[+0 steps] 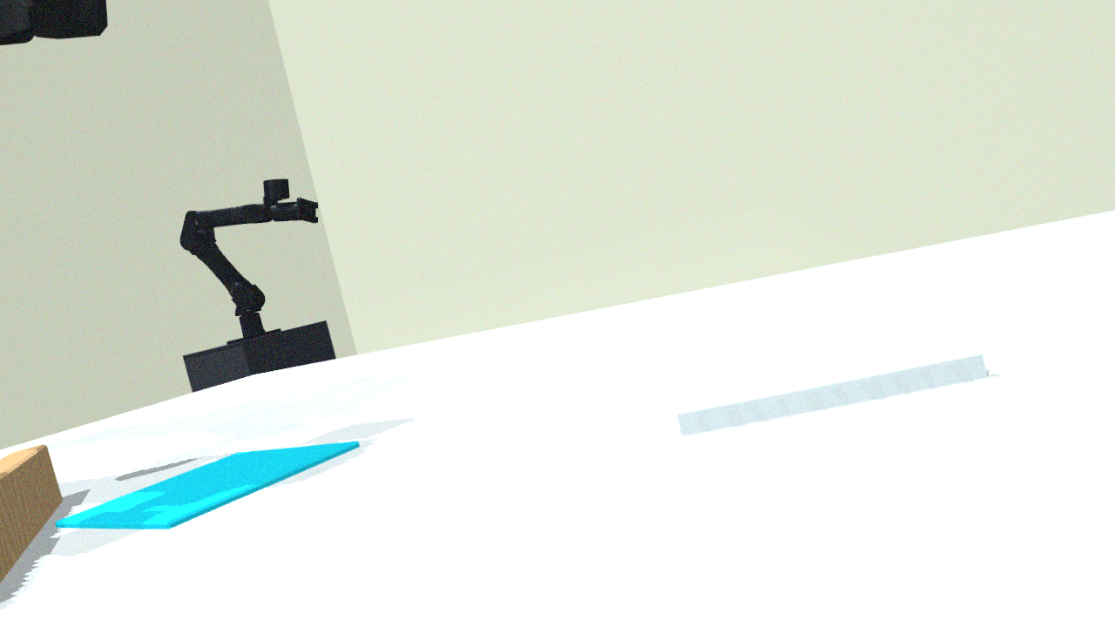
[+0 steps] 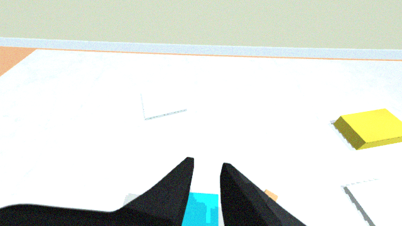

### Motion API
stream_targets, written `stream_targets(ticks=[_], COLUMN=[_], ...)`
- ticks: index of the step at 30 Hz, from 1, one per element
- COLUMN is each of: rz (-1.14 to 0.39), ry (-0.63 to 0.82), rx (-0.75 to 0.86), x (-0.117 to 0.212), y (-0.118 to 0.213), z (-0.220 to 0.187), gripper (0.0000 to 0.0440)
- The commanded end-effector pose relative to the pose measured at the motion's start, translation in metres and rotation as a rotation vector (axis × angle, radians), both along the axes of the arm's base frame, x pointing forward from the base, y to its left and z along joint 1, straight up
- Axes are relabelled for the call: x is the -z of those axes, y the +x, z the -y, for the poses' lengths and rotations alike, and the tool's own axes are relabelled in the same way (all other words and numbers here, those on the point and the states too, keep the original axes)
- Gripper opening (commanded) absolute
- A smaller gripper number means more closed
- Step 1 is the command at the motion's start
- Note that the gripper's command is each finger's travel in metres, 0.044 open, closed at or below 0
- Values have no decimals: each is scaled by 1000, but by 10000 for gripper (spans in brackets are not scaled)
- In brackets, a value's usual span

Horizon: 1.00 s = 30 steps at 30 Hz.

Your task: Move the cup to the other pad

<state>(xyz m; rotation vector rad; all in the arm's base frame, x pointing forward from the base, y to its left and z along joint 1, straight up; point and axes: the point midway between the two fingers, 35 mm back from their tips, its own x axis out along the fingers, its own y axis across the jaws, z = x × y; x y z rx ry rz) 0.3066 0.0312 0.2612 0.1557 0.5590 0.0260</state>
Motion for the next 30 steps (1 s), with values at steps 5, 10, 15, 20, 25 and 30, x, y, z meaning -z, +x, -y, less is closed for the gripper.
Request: stream_targets(ticks=[5, 10, 15, 20, 25, 30], rz=[-138, -223, -307, -390, -471, -551], ry=[5, -4, -19, -35, -54, -75], rx=[-2, -1, -1, -1, -2, -5], x=[11, 18, 24, 30, 35, 40], y=[-3, -6, -10, -15, -20, -25], z=[-4, -5, -4, -3, -1, 2], gripper=[83, 93, 103, 108, 113, 117])
